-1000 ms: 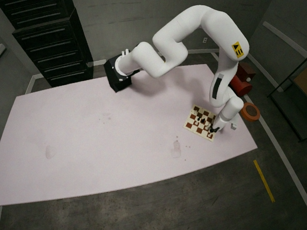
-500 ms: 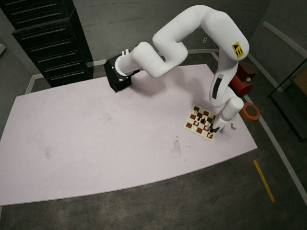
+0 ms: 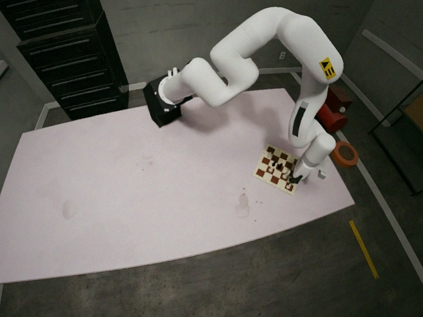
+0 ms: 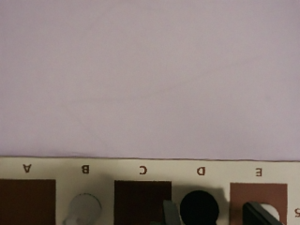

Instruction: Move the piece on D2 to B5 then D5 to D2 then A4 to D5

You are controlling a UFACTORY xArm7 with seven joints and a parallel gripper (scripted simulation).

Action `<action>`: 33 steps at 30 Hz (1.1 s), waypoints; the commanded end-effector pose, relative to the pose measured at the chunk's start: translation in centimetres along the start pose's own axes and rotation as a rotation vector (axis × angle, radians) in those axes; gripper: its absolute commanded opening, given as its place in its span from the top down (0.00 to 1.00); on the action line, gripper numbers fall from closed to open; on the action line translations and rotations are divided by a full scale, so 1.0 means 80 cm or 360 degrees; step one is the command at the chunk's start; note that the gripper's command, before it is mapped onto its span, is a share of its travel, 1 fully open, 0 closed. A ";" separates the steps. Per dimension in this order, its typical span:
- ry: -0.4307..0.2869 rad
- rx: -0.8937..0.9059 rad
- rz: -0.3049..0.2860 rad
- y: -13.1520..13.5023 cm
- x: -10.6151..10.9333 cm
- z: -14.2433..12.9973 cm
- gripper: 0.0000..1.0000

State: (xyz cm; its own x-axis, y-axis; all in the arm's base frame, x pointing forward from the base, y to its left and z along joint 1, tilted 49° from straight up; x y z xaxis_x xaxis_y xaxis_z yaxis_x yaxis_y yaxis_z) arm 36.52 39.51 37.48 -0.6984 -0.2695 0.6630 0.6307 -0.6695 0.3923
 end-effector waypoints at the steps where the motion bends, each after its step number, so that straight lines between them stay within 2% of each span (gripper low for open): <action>1: 0.0005 0.0000 0.0000 0.000 0.001 0.001 0.57; 13: 0.0005 0.0000 0.0000 0.000 0.010 0.001 0.57; 24: 0.0005 0.0000 0.0000 0.000 0.077 0.001 0.57; 26: 0.0005 0.0000 0.0000 0.000 0.077 0.001 0.57; 33: 0.0005 0.0000 0.0000 0.000 0.109 0.001 0.57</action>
State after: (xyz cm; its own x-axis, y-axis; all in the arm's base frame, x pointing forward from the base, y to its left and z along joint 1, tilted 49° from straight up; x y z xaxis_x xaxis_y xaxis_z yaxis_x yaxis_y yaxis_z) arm 31.72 37.74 42.23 -0.6984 -0.2717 0.6622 0.6310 -0.6703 0.3906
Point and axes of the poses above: the point where the finger pads meet when closed, its own x axis back along the fingers, its own y axis across the jaws, z = x × y, the point moved 10 cm from there along x, back along the fingers, and after that the axes turned 11 degrees about x, right-handed, at the moved point
